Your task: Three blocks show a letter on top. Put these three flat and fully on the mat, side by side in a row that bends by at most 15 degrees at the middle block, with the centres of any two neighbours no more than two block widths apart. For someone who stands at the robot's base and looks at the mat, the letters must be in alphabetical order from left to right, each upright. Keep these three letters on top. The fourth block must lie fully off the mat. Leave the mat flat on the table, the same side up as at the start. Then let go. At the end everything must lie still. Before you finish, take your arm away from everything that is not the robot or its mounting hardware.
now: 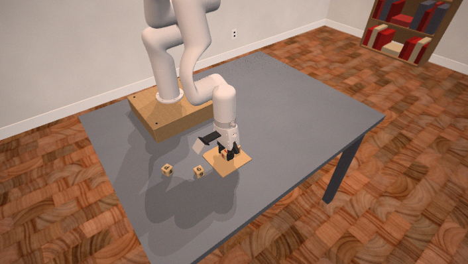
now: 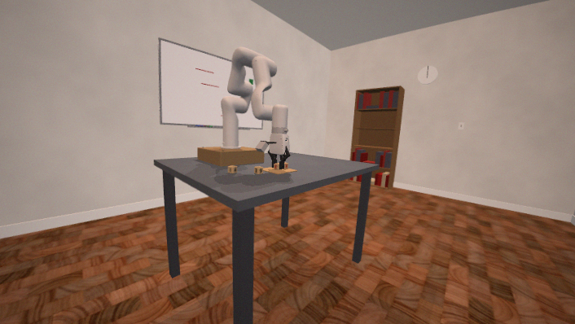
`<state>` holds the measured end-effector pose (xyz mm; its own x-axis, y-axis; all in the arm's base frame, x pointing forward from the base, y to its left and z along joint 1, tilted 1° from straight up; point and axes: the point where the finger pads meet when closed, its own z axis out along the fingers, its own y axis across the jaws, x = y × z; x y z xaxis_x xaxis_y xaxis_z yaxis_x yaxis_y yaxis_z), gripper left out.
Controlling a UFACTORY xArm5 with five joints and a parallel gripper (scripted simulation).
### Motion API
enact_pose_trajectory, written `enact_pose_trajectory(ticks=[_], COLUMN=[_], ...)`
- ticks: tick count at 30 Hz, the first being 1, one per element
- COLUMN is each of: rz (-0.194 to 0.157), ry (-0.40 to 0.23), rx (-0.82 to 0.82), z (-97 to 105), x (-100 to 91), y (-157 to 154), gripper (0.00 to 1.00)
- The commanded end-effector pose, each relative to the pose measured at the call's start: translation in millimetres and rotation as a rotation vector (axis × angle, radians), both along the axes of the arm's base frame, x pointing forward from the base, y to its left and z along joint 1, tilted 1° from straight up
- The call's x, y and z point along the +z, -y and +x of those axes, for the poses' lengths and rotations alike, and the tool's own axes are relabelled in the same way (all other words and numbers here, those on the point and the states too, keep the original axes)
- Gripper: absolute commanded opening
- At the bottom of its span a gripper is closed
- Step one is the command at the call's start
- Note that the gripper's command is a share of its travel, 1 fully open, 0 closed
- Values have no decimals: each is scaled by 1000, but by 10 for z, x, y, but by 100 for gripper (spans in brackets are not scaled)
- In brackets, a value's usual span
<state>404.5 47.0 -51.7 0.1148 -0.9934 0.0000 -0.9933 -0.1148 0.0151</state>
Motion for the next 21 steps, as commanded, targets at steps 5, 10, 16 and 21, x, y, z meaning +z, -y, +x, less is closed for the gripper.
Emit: enact_pose_trajectory(ticks=[5,10,16,21], rz=[1,0,0,0], ry=[4,4,4,4], rx=[0,0,0,0], z=[18,21,24,25], x=[196,461,755,834], y=[-5,-7,-9,-10], gripper=[47,47,47,47])
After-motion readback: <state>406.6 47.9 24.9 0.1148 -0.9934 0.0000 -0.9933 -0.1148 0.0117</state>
